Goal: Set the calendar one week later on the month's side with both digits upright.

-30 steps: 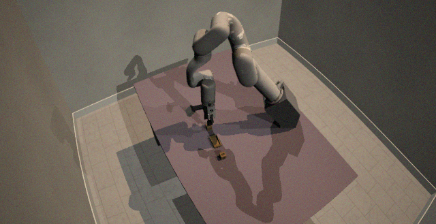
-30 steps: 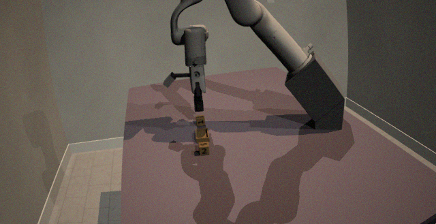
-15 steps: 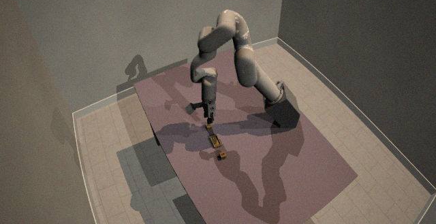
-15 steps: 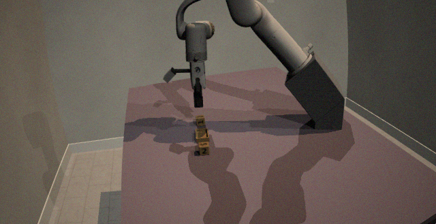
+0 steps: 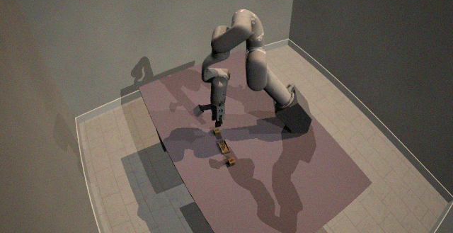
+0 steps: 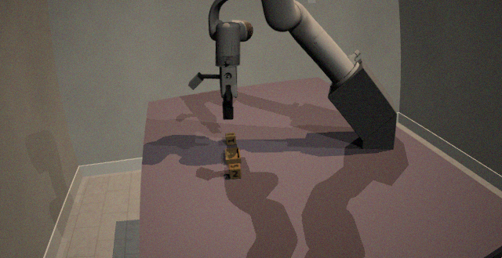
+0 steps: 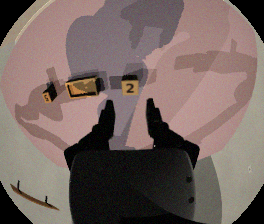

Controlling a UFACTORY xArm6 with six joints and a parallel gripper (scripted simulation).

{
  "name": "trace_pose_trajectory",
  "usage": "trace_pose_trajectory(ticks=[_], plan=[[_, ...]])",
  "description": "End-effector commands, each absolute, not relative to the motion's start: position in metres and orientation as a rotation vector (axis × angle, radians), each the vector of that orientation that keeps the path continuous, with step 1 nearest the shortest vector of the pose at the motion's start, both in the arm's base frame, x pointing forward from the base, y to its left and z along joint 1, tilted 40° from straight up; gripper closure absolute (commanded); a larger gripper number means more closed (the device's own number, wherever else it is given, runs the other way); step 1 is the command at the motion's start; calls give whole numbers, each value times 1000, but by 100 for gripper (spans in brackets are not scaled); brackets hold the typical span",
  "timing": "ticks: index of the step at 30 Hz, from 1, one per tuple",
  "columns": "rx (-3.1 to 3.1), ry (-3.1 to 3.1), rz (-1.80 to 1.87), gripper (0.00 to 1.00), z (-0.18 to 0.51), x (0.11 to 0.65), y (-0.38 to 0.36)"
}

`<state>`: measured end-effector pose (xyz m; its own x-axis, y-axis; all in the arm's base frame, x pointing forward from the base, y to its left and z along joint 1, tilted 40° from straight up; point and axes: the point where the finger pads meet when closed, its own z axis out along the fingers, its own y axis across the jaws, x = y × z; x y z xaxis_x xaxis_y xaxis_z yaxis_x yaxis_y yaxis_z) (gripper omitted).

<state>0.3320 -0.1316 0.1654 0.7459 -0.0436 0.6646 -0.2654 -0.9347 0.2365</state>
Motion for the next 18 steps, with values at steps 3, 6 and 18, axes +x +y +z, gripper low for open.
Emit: trace_pose_trajectory(ticks=[3,6,18], plan=[[2670,-260,876,51,171,329,-130],[2670,-259,876,51,171,329,-129],[2671,-259,876,0,171,329,-129]])
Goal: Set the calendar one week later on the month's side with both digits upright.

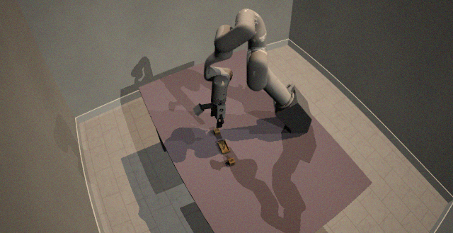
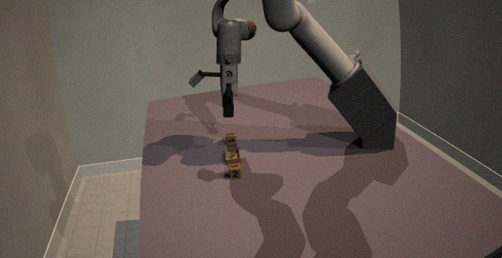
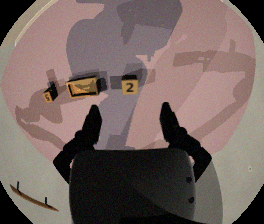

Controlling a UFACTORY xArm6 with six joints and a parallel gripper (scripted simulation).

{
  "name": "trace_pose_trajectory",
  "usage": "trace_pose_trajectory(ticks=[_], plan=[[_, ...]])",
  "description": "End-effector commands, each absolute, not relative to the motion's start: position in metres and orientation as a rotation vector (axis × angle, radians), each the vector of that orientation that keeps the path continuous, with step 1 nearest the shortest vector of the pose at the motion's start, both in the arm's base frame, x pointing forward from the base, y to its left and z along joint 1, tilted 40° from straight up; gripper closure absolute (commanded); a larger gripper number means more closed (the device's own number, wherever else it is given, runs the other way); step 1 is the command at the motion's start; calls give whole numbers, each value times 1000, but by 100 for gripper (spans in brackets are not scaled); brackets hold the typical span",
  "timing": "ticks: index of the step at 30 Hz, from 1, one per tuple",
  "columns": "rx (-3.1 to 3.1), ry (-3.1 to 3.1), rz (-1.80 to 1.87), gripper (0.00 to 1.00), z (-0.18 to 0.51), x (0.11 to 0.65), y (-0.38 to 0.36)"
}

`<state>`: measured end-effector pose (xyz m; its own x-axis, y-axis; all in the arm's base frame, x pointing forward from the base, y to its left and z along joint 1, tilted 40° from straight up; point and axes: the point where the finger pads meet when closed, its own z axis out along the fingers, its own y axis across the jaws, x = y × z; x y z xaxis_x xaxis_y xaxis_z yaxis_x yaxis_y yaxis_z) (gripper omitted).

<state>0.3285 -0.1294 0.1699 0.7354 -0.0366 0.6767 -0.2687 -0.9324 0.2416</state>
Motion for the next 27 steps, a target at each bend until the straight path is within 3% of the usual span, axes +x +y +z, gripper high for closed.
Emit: trace_pose_trajectory(ticks=[1,15,27], plan=[[2671,-259,876,0,171,329,-129],[2671,-256,875,0,171,329,-129],[2687,102,739,0,156,343,-93]])
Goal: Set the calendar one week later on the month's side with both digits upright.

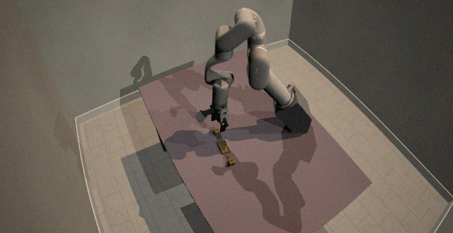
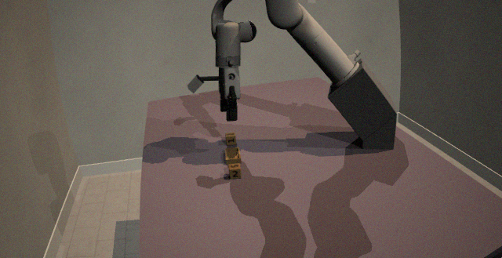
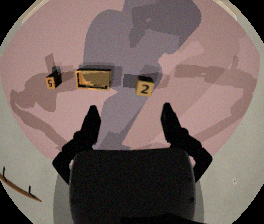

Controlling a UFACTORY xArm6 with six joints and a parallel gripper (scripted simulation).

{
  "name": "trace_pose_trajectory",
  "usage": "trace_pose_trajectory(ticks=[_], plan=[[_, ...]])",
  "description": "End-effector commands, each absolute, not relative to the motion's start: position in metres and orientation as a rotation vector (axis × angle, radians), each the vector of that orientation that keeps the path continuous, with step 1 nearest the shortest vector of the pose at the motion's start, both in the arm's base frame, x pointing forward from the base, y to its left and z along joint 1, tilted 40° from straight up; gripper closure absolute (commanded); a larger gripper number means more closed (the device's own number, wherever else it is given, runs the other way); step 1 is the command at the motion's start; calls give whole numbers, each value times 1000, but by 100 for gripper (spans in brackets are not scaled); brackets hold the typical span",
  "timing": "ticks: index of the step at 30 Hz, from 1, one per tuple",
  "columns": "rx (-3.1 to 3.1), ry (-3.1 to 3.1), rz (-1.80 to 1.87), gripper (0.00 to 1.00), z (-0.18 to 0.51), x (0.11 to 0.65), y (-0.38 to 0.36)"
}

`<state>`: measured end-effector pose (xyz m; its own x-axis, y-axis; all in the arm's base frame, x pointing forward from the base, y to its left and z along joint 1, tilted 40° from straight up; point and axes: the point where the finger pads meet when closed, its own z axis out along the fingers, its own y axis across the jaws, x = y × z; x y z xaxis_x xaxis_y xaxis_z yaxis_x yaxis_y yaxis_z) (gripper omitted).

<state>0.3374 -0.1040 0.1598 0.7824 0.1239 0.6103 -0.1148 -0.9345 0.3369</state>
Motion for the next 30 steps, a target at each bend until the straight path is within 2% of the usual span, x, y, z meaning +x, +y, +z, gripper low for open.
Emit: trace_pose_trajectory(ticks=[1,30], plan=[[2685,127,730,0,155,344,-91],[2432,955,447,0,125,369,-9]])
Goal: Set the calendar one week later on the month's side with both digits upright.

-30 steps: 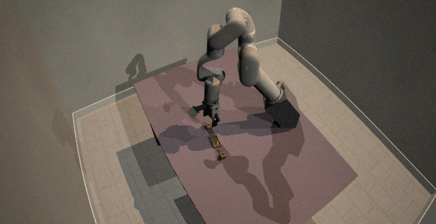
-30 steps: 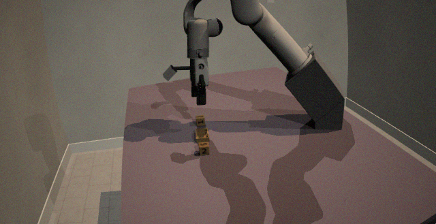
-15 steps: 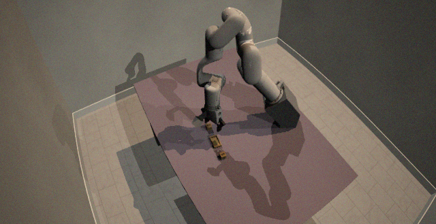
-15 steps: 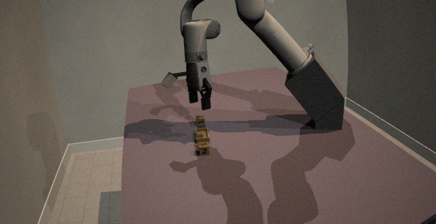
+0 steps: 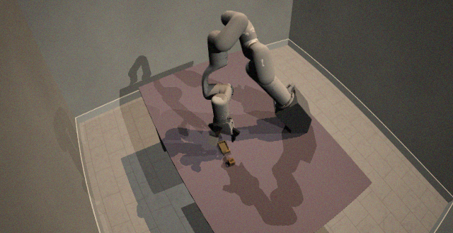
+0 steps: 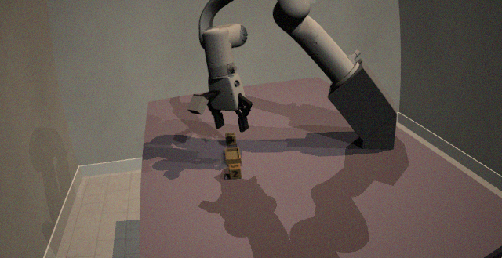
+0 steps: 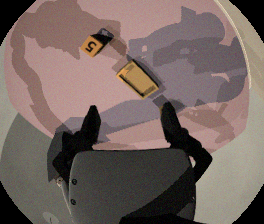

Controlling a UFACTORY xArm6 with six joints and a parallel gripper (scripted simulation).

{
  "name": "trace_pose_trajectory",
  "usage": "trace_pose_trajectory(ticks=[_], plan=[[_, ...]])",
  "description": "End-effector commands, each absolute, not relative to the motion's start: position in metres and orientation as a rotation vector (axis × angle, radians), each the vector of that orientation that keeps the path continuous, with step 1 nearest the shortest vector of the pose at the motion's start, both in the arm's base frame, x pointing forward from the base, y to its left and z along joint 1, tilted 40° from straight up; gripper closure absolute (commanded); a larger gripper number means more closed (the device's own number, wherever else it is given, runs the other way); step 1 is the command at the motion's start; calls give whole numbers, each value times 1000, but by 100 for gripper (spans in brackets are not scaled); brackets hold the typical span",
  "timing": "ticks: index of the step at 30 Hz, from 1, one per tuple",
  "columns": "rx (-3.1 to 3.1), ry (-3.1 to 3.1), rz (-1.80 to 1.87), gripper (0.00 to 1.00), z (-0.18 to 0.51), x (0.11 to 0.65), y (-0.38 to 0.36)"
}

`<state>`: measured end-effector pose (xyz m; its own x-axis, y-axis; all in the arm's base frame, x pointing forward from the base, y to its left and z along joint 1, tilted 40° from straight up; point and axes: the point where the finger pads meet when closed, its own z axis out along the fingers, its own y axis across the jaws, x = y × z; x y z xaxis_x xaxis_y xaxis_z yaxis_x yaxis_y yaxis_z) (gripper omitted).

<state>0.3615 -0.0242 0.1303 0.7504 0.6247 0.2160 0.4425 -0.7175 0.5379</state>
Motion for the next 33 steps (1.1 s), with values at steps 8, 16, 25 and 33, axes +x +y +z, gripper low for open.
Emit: trace_pose_trajectory(ticks=[8,16,25,33], plan=[[2238,1232,363,0,117,378,23],[2025,1453,303,0,110,387,55],[1902,1554,278,51,108,391,73],[1902,1554,278,51,108,391,73]])
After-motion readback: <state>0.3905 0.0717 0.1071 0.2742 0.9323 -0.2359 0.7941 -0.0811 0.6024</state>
